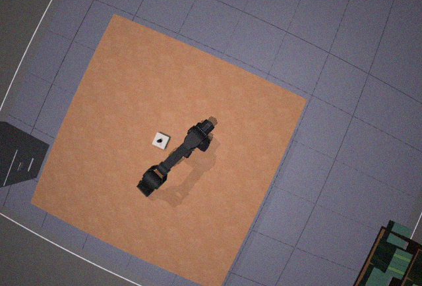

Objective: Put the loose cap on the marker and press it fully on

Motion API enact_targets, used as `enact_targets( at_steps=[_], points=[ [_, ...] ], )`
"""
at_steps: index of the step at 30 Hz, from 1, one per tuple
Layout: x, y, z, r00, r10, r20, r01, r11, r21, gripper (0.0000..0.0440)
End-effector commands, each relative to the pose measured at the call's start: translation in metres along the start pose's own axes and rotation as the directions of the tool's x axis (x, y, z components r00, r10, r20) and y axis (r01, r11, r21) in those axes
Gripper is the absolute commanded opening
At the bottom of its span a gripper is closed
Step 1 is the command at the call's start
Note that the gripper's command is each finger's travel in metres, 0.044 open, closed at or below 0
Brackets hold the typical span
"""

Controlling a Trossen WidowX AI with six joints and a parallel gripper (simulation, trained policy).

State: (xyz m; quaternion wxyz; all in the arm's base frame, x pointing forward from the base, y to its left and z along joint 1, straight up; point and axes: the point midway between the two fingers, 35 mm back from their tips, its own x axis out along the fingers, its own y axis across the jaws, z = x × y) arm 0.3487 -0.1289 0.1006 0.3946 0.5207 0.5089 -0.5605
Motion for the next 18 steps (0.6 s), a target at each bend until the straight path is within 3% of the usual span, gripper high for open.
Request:
enact_targets(
  at_steps=[1, 13, 18],
  points=[
    [0.011, 0.000, 0.001, 1.000, -0.011, -0.012, 0.011, 1.000, -0.011, 0.0284],
    [0.037, -0.001, 0.005, 1.000, -0.029, 0.007, 0.030, 0.998, -0.047, 0.0240],
    [0.033, -0.001, 0.005, 1.000, -0.009, 0.030, 0.010, 0.998, -0.058, 0.0125]
  ],
)
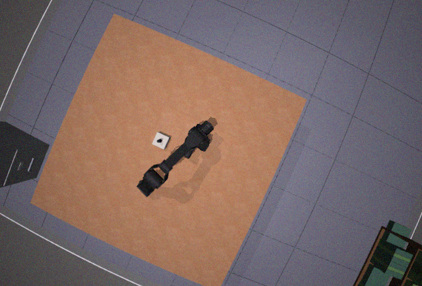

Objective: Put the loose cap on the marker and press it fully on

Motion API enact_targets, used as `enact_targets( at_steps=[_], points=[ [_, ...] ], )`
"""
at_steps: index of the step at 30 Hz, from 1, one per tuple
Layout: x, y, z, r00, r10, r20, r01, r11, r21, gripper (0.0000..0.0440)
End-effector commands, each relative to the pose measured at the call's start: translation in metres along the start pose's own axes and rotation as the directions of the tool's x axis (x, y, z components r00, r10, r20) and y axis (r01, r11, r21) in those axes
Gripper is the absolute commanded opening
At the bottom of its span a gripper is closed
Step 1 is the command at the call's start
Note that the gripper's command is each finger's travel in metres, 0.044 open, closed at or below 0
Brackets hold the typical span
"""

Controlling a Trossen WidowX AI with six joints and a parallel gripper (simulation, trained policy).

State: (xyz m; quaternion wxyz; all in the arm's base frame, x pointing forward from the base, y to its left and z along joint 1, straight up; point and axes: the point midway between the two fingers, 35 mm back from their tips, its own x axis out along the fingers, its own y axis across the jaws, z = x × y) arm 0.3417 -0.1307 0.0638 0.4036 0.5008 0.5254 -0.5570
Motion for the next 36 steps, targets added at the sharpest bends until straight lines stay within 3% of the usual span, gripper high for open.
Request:
enact_targets(
  at_steps=[1, 3, 16, 36],
  points=[
    [-0.007, 0.000, 0.000, 1.000, 0.022, 0.020, -0.022, 1.000, -0.012, 0.0098],
    [-0.013, 0.000, -0.002, 0.999, 0.040, 0.026, -0.040, 0.999, -0.015, 0.0065],
    [-0.060, 0.006, -0.040, 0.987, 0.152, 0.050, -0.148, 0.986, -0.072, 0.0071],
    [-0.095, -0.038, -0.132, 0.992, 0.127, 0.027, -0.122, 0.981, -0.154, 0.0043]
  ],
)
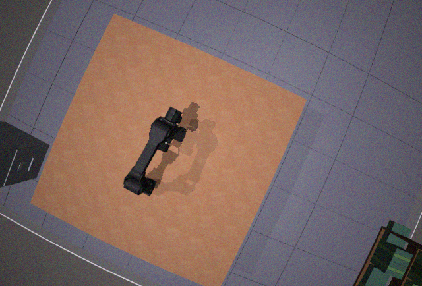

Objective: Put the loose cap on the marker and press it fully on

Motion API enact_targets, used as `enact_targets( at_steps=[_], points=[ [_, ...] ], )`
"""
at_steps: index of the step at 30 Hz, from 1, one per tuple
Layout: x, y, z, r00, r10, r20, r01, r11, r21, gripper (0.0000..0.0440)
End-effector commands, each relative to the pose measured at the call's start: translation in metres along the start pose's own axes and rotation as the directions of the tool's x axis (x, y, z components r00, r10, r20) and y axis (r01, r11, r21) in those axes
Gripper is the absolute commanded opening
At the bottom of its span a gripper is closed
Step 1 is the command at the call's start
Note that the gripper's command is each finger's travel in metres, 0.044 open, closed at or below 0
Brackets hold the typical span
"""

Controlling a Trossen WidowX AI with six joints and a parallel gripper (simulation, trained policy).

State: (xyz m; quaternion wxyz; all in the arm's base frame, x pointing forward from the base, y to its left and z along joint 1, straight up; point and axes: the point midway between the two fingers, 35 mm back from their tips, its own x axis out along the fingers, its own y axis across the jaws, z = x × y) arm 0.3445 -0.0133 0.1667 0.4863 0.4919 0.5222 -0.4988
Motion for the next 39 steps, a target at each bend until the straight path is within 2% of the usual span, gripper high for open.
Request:
enact_targets(
  at_steps=[1, 13, 19, 39],
  points=[
    [-0.005, -0.008, -0.015, 1.000, -0.010, -0.006, 0.010, 1.000, -0.010, 0.0041],
    [-0.014, -0.035, -0.046, 0.999, -0.040, -0.007, 0.040, 0.998, -0.051, 0.0013],
    [-0.013, -0.046, -0.050, 0.999, -0.050, -0.005, 0.049, 0.997, -0.058, 0.0000],
    [-0.001, -0.068, -0.053, 0.997, -0.072, 0.002, 0.072, 0.996, -0.050, 0.0000]
  ],
)
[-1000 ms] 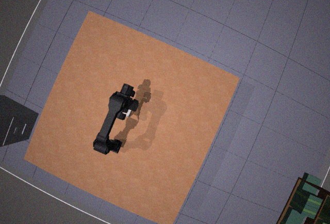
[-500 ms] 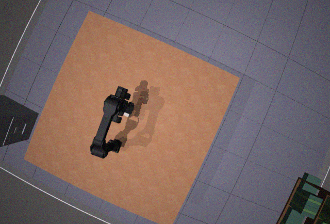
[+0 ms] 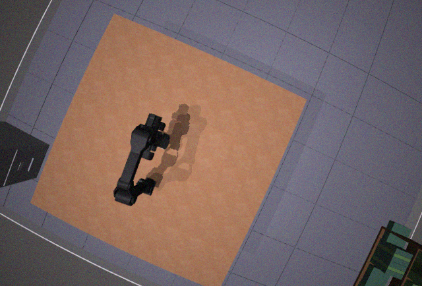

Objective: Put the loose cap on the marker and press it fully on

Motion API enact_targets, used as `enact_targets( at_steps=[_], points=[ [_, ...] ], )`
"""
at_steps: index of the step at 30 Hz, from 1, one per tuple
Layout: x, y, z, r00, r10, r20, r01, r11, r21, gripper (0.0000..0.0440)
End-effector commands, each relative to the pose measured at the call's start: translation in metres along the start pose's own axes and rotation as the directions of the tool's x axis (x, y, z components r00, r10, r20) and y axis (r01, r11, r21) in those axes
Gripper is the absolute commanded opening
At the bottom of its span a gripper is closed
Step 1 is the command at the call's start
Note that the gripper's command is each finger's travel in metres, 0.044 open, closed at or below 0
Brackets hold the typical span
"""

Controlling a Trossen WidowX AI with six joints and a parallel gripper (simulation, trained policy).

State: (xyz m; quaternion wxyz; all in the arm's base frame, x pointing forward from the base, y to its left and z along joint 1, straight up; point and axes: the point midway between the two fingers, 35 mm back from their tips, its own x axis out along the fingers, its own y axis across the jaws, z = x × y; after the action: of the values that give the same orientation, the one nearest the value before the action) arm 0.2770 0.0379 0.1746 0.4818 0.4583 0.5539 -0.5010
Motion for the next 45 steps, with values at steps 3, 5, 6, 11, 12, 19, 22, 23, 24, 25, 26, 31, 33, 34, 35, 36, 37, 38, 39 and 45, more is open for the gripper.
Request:
enact_targets(
  at_steps=[3, 5, 6, 11, 12, 19, 22, 23, 24, 25, 26, 31, 33, 34, 35, 36, 37, 38, 39, 45],
  points=[
    [0.006, -0.002, 0.000, 1.000, 0.002, 0.000, -0.002, 1.000, 0.012, 0.0000],
    [0.008, -0.002, 0.000, 1.000, 0.003, 0.000, -0.003, 1.000, 0.014, 0.0000],
    [0.009, -0.002, 0.000, 1.000, 0.004, 0.001, -0.004, 1.000, 0.015, 0.0000],
    [0.014, -0.003, 0.000, 1.000, 0.008, 0.002, -0.008, 1.000, 0.022, 0.0000],
    [0.015, -0.003, 0.000, 1.000, 0.009, 0.003, -0.009, 1.000, 0.024, 0.0000],
    [0.022, -0.004, 0.001, 1.000, 0.011, 0.003, -0.011, 0.999, 0.033, 0.0000],
    [0.028, -0.003, 0.001, 1.000, 0.005, -0.002, -0.004, 0.999, 0.034, 0.0000],
    [0.030, -0.003, 0.001, 1.000, 0.003, -0.003, -0.003, 0.999, 0.035, 0.0000],
    [0.031, -0.003, 0.001, 1.000, 0.002, -0.005, -0.001, 0.999, 0.035, 0.0000],
    [0.033, -0.003, 0.001, 1.000, 0.000, -0.007, 0.000, 0.999, 0.035, 0.0000],
    [0.035, -0.003, 0.001, 1.000, -0.002, -0.008, 0.003, 0.999, 0.035, 0.0000],
    [0.043, -0.003, 0.001, 1.000, -0.013, -0.013, 0.013, 0.999, 0.036, 0.0000],
    [0.047, -0.003, 0.001, 1.000, -0.019, -0.015, 0.019, 0.999, 0.036, 0.0000],
    [0.050, -0.003, 0.001, 1.000, -0.021, -0.015, 0.022, 0.999, 0.035, 0.0000],
    [0.052, -0.003, 0.001, 1.000, -0.023, -0.016, 0.023, 0.999, 0.034, 0.0000],
    [0.055, -0.002, 0.001, 1.000, -0.023, -0.017, 0.024, 0.999, 0.033, 0.0000],
    [0.057, -0.002, 0.001, 1.000, -0.024, -0.017, 0.024, 0.999, 0.032, 0.0000],
    [0.059, -0.002, 0.002, 1.000, -0.024, -0.018, 0.024, 0.999, 0.030, 0.0000],
    [0.061, -0.002, 0.002, 1.000, -0.024, -0.018, 0.024, 0.999, 0.028, 0.0000],
    [0.069, -0.001, 0.002, 1.000, -0.019, -0.016, 0.020, 1.000, 0.017, 0.0003]
  ],
)
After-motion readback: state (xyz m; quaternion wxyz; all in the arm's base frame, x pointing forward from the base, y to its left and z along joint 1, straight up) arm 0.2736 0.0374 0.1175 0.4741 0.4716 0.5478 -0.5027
